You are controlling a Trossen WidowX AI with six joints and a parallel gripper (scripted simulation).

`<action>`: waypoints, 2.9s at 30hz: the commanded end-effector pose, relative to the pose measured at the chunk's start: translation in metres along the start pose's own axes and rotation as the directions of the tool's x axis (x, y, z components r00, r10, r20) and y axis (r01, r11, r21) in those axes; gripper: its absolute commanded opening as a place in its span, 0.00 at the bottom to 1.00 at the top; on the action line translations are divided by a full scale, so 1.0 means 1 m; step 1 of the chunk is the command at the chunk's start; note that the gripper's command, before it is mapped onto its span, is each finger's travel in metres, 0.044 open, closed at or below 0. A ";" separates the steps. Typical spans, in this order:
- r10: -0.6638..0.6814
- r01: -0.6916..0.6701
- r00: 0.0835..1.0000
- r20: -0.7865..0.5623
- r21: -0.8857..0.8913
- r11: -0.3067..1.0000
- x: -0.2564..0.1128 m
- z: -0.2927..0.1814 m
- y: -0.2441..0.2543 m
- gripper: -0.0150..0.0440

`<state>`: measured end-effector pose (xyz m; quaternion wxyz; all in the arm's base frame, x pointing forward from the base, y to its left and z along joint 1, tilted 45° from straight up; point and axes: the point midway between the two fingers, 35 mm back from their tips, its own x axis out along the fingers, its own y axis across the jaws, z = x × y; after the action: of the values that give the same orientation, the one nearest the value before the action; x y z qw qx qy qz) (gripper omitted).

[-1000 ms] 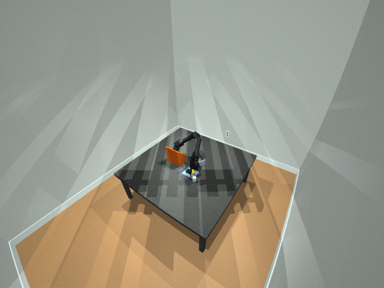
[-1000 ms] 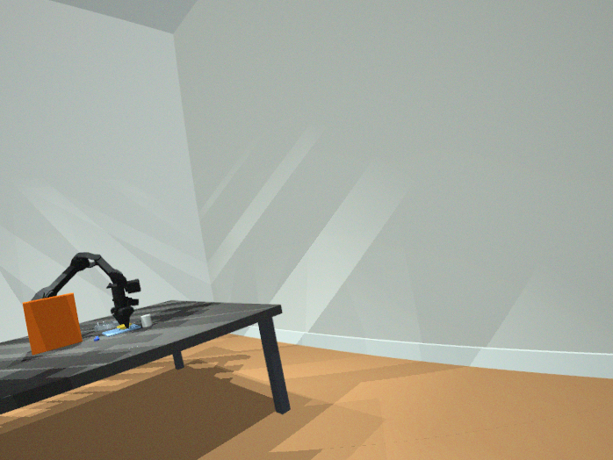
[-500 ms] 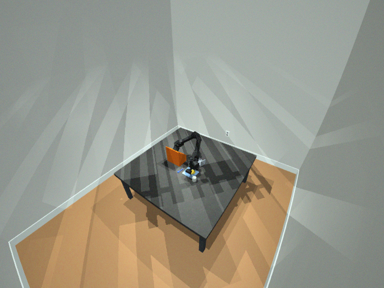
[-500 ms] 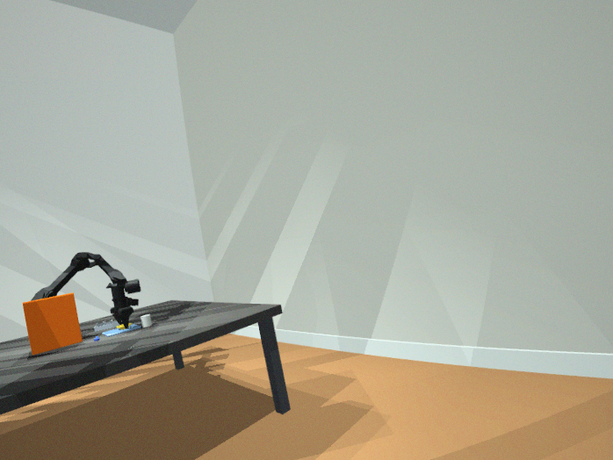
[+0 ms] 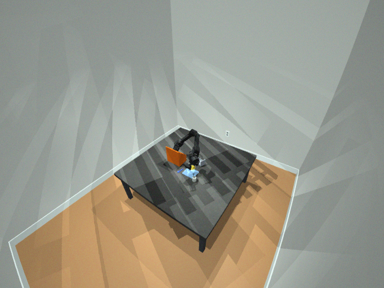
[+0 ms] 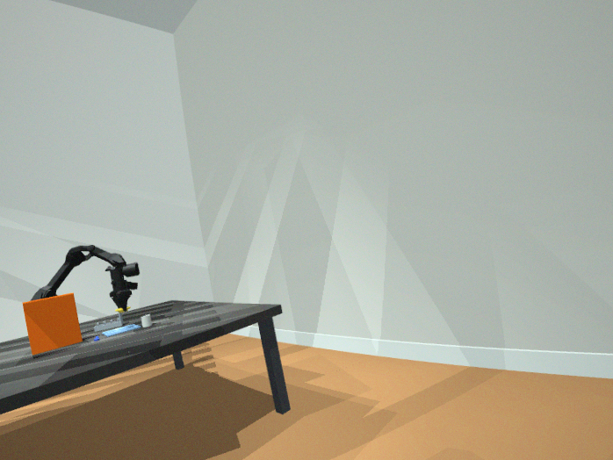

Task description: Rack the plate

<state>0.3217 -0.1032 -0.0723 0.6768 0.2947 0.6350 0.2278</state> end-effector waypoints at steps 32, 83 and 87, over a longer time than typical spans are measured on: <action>-0.001 -0.001 1.000 0.005 0.425 0.905 -0.104 -0.014 0.070 0.25; -0.012 0.018 1.000 -0.023 0.943 -0.334 -0.086 -0.136 0.237 0.25; -0.090 0.039 0.994 -0.068 0.957 -0.287 -0.074 -0.140 0.229 0.25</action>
<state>0.1946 0.0247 0.1454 0.1706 0.7032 0.5623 -0.4002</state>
